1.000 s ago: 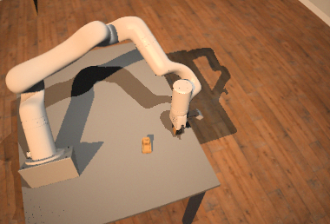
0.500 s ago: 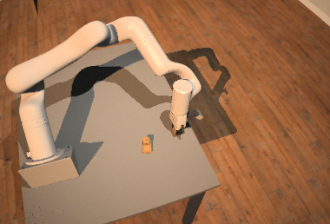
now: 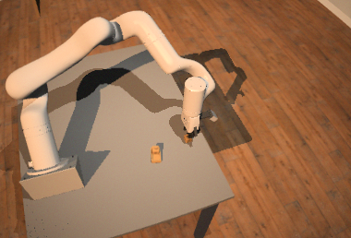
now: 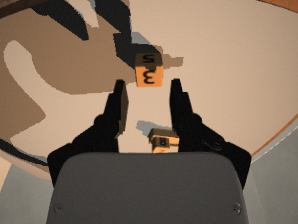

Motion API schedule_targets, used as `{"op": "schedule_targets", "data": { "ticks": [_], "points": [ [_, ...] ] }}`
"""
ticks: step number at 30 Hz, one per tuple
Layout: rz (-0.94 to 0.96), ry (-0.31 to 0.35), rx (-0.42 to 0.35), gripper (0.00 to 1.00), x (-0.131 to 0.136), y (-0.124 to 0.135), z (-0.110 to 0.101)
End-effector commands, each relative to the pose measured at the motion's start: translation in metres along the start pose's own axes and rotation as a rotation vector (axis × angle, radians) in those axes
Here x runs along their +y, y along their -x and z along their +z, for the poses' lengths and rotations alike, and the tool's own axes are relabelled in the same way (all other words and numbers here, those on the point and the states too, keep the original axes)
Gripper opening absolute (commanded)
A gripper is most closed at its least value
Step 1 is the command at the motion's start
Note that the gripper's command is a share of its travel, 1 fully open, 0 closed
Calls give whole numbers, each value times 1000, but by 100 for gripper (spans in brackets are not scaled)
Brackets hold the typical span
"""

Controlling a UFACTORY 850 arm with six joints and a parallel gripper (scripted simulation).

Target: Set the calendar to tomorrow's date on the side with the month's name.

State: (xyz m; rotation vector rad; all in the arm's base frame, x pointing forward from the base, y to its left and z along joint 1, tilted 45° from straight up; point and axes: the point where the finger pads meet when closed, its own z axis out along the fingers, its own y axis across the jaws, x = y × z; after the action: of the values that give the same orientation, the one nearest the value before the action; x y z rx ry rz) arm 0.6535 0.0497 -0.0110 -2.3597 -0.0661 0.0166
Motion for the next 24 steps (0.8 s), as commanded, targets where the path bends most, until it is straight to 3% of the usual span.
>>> {"op": "schedule_targets", "data": {
  "ticks": [1, 8, 16, 17, 24],
  "points": [
    [0, 0, 0, 47, 0, 0, -14],
    [0, 0, 0, 47, 0, 0, -43],
    [0, 0, 0, 47, 0, 0, -48],
    [0, 0, 0, 100, 0, 0, -48],
    [0, 0, 0, 100, 0, 0, -48]
  ]
}}
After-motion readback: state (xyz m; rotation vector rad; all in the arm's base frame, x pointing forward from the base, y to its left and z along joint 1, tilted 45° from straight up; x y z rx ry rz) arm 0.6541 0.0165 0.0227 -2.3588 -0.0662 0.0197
